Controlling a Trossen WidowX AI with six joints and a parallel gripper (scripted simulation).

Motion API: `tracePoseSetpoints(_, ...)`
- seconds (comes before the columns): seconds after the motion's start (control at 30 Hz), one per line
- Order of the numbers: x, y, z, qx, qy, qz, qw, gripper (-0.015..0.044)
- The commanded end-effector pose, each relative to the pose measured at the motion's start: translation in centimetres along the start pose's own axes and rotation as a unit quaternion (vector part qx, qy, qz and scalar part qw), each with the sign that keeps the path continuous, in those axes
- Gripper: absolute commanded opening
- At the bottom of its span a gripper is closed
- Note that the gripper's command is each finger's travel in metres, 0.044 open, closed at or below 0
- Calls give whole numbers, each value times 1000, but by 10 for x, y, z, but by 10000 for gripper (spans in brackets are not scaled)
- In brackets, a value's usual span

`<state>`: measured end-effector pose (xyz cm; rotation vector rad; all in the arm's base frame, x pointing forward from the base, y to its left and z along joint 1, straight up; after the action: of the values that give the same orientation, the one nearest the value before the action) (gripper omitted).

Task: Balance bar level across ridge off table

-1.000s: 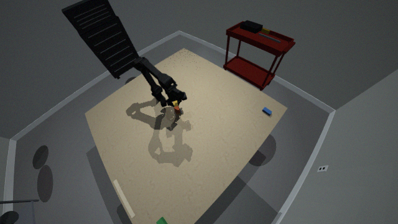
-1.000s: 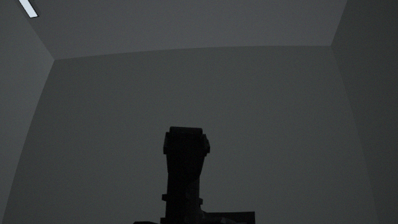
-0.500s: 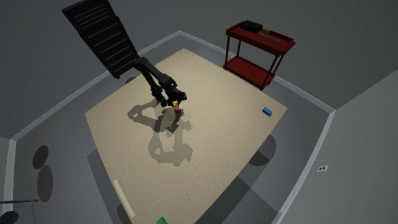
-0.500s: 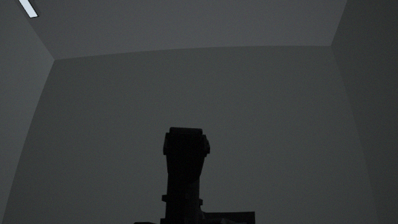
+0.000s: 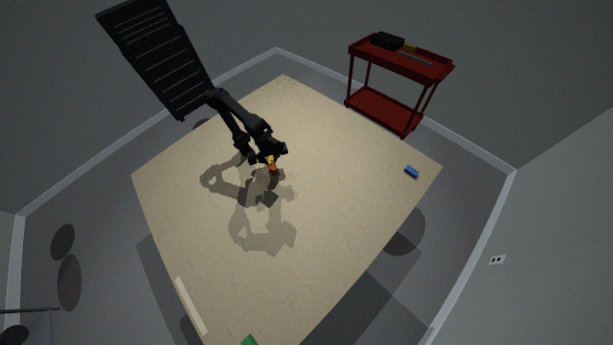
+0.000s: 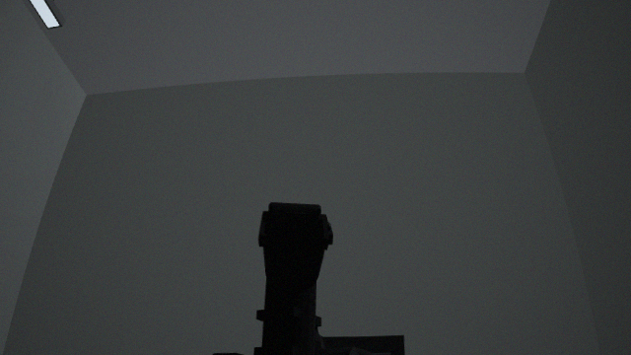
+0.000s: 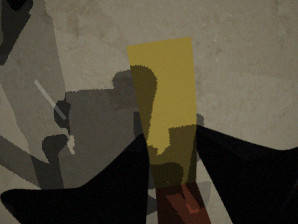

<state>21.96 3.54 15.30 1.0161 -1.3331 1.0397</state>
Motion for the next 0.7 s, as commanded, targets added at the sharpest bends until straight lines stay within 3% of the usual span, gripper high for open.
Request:
tracePoseSetpoints(0.0, -1, 0, 0, 2, -2, 0, 1000, 0)
tracePoseSetpoints(0.67, -2, 0, 0, 2, -2, 0, 1000, 0)
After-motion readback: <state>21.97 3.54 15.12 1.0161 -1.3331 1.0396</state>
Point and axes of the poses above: the point midway between the two fingers, 35 mm back from their tips, its own x axis back along the fingers, its own z axis across the jaws, y = z × x, the point moved 6 cm from there along x, back along the fingers, and after that the axes turned 11 degrees about x, right-handed, at the moved point
